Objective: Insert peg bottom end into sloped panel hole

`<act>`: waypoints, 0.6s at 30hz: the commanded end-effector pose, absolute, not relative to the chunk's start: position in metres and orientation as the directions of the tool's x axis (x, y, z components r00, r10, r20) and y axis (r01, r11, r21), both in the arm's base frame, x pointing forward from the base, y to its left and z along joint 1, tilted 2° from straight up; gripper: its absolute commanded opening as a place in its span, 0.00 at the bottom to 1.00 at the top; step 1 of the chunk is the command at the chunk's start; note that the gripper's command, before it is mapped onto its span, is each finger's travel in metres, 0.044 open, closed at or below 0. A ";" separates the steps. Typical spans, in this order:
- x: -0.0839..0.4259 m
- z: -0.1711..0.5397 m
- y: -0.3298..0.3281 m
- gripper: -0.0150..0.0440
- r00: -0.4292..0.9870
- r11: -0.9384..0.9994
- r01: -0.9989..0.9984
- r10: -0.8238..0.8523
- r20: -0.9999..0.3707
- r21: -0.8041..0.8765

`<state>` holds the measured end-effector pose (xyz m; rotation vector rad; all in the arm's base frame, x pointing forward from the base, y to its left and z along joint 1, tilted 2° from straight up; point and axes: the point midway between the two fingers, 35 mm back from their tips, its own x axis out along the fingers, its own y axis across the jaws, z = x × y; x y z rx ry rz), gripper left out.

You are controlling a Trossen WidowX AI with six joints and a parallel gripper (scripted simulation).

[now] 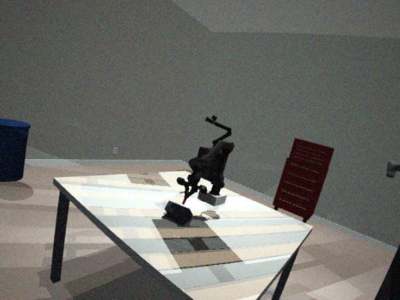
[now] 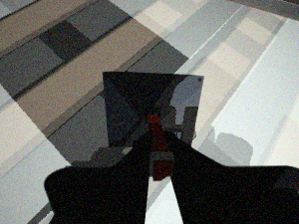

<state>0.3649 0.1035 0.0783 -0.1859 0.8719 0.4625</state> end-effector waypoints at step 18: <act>0.370 0.069 0.106 0.25 0.551 0.886 -0.463 0.314 -0.773 0.030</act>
